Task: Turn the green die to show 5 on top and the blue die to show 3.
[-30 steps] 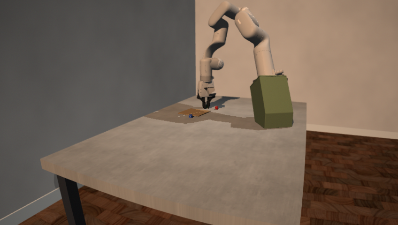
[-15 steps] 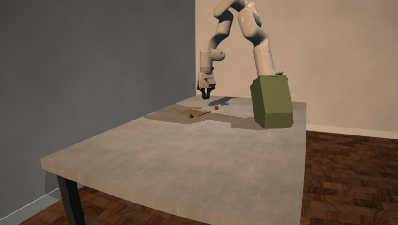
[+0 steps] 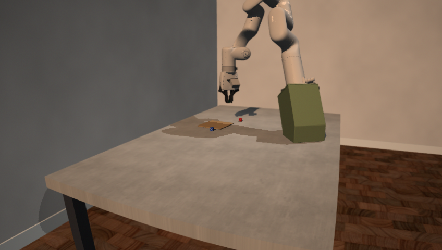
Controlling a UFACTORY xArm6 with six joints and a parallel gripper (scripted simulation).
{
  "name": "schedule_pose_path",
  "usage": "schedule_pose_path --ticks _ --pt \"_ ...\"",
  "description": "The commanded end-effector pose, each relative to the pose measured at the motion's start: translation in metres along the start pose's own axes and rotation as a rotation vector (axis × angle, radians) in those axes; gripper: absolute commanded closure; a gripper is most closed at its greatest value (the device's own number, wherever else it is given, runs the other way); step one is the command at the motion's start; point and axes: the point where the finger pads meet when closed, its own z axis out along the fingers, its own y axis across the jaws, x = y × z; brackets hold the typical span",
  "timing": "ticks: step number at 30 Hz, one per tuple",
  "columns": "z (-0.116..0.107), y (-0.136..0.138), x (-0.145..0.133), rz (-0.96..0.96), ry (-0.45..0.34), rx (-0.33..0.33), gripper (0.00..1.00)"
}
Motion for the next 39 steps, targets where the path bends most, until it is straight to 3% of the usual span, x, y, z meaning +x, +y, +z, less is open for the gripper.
schedule_pose_path --ticks 1,11,39 --pt "-0.0013 0.0006 -0.0011 0.0 0.0 -0.001 0.89" --pt "-0.001 0.0008 -0.0016 0.077 0.0 -0.001 0.89" --pt "0.0014 0.0026 -0.008 0.967 0.0 -0.001 0.89"
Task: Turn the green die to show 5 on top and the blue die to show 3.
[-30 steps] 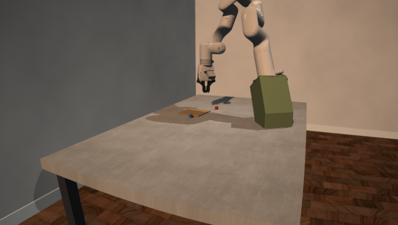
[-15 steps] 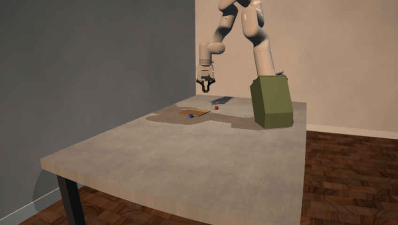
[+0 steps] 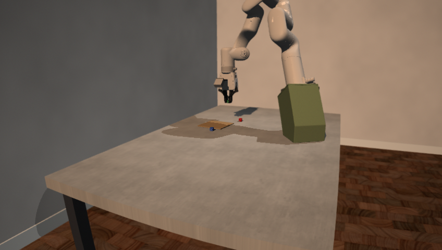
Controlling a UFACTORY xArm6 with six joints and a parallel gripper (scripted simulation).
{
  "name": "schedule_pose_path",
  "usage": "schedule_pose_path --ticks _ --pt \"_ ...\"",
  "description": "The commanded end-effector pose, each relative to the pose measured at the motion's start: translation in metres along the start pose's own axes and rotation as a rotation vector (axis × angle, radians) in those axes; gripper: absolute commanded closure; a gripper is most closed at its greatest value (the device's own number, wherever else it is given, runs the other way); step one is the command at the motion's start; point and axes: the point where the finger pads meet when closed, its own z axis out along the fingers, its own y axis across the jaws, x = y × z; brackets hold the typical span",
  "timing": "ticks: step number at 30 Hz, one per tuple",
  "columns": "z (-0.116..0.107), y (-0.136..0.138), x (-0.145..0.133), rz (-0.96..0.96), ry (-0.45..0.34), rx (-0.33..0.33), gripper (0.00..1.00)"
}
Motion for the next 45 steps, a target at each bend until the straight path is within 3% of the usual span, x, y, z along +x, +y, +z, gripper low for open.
schedule_pose_path --ticks 1,45 --pt "-0.0003 0.0021 -0.0006 0.154 -0.017 -0.018 0.89" --pt "0.0033 0.0107 -0.0051 1.46 -0.003 -0.027 0.89"
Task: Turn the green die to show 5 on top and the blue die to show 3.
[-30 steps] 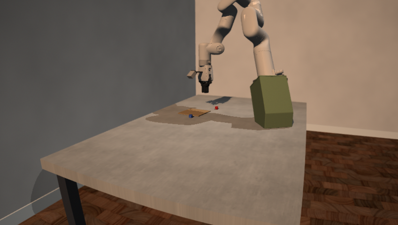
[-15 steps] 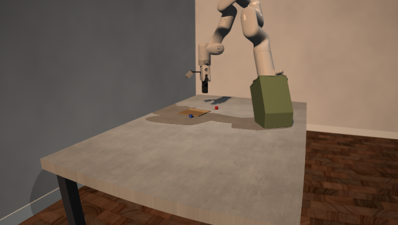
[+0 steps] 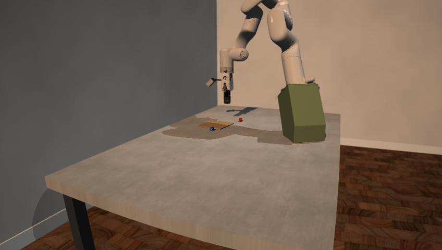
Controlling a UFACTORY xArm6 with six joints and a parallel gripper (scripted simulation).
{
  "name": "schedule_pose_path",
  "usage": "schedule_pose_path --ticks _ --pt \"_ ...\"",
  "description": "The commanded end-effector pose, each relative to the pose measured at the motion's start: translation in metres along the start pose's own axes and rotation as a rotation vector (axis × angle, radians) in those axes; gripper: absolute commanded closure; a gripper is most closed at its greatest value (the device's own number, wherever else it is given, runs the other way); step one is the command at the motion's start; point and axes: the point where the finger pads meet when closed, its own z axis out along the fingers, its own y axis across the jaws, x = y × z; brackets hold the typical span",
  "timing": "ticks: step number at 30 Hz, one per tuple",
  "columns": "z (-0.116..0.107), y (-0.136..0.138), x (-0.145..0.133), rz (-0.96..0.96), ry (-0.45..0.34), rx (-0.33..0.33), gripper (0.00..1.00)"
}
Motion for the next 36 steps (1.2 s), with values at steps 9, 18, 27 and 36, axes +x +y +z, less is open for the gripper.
schedule_pose_path --ticks 9,18,27,36 --pt "0.0003 0.0022 0.0031 0.37 0.016 -0.02 0.89" --pt "0.0006 0.0027 0.0037 0.472 0.018 -0.02 0.89" --pt "0.0005 0.003 0.0038 0.473 0.025 -0.023 0.89" --pt "-0.0008 0.0037 0.0036 0.472 0.129 -0.053 0.89"
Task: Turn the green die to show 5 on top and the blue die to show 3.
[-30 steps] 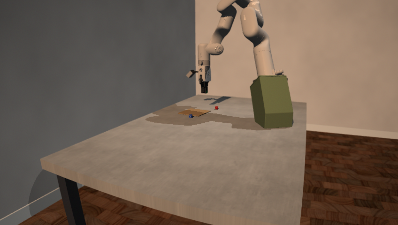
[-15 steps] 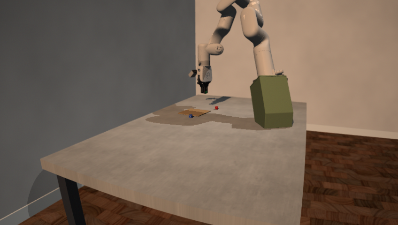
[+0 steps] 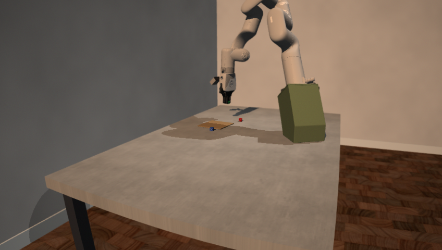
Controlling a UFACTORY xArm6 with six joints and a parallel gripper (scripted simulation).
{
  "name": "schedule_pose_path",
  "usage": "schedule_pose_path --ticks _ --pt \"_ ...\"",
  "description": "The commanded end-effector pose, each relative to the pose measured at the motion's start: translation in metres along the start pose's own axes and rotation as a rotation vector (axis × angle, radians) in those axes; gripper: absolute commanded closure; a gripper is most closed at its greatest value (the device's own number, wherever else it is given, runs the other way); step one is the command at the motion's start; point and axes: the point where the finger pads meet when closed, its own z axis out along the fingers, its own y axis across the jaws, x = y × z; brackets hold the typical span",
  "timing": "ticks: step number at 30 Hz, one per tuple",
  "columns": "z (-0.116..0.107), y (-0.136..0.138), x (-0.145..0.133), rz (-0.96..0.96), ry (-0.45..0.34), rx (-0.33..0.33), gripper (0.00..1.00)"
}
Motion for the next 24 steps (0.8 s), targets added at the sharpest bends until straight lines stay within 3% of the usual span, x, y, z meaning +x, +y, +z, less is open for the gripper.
schedule_pose_path --ticks 1,6,8,12,24 --pt "-0.0016 -0.0003 -0.0003 0.001 0.086 0.002 0.89" --pt "-0.0007 -0.0006 -0.0037 0.001 0.193 -0.004 0.89" --pt "-0.0007 -0.0006 -0.0037 0.001 0.193 -0.004 0.89" --pt "0.0005 0.0002 -0.007 0.0 0.289 -0.006 0.89" --pt "0.0006 0.0006 -0.0086 0.0 0.455 -0.005 0.89"
